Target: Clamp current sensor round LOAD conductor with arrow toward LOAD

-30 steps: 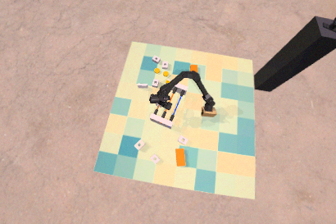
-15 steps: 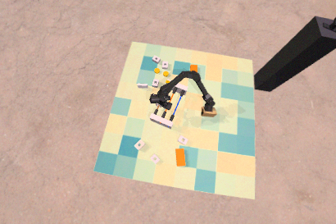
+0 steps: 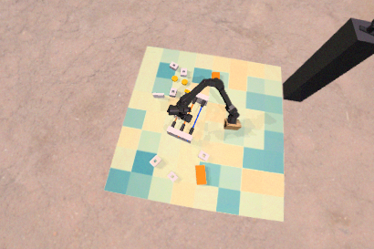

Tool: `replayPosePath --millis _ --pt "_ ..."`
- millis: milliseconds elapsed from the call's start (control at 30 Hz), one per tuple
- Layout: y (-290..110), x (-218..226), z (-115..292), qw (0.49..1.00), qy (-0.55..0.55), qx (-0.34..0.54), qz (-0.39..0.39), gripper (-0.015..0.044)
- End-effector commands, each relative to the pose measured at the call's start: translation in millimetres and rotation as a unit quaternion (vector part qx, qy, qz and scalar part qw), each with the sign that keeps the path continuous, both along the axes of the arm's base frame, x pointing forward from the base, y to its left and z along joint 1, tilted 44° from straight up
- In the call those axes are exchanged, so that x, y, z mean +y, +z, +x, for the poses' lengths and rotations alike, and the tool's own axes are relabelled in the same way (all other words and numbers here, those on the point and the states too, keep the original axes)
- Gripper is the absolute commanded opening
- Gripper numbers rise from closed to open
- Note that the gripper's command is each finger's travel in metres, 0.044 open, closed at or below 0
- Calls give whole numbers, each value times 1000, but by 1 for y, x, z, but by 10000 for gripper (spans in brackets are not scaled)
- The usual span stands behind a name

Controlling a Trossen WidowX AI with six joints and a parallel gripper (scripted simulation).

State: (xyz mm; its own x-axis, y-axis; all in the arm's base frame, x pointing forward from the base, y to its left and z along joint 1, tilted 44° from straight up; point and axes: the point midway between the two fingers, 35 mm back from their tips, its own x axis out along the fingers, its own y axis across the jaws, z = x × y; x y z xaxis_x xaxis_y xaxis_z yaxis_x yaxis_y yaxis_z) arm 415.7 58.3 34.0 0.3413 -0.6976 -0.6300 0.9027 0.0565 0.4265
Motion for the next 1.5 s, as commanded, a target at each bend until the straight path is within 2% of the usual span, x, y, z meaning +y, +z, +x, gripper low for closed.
replayPosePath --millis 0,367,700,733,1467 --pt "-1 0 -3 1000 2 2 -3 0" --pt "-4 -3 -2 1000 2 2 -2 0" --pt "-1 0 -1 1000 2 -1 -1 263" --pt "-1 0 -1 1000 2 -1 -1 269" --pt "-1 0 -1 1000 2 -1 -1 269"
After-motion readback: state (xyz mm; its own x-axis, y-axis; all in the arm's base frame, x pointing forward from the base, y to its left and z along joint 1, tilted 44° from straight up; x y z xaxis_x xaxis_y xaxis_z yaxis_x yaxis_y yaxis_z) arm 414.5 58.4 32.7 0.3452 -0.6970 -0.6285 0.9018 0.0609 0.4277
